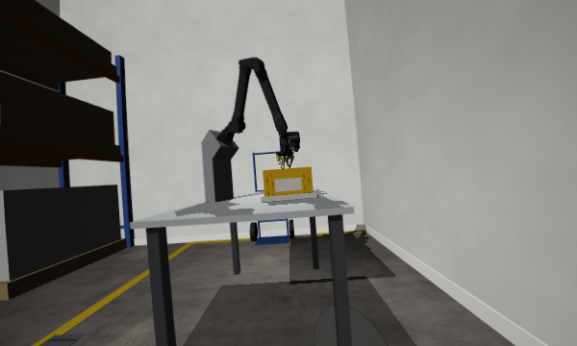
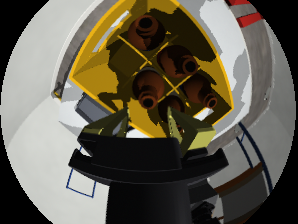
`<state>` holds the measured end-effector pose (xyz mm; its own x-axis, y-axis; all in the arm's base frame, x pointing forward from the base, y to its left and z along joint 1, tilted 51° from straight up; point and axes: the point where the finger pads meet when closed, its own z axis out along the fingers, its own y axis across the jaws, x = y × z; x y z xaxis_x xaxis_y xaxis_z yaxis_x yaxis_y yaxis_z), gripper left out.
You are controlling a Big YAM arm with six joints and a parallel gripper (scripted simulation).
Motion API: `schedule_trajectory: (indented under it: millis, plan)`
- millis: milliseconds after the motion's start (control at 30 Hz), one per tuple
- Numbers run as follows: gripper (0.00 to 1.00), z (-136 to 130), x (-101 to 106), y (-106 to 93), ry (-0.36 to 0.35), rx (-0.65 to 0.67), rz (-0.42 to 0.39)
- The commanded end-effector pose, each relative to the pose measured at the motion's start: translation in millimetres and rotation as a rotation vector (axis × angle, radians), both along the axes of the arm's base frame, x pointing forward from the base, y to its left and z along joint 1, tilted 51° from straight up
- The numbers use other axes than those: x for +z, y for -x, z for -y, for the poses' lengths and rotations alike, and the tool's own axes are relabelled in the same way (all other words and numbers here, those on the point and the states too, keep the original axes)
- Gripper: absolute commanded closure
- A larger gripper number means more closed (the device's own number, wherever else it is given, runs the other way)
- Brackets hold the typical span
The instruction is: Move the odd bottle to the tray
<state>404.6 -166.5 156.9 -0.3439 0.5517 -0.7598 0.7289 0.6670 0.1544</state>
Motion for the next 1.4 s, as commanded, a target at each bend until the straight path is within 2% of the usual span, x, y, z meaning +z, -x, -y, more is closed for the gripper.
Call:
schedule_trajectory:
  millis: [0, 1067, 1367]
  plan:
    - [0.39, 5.9, 1.5, 0.3, 0.006, -0.006, 0.006]
    - [0.39, 6.7, -3.8, -0.9, 0.003, -0.006, -0.006]
    - [0.39, 10.4, -1.9, -7.9, 0.008, -0.004, 0.006]
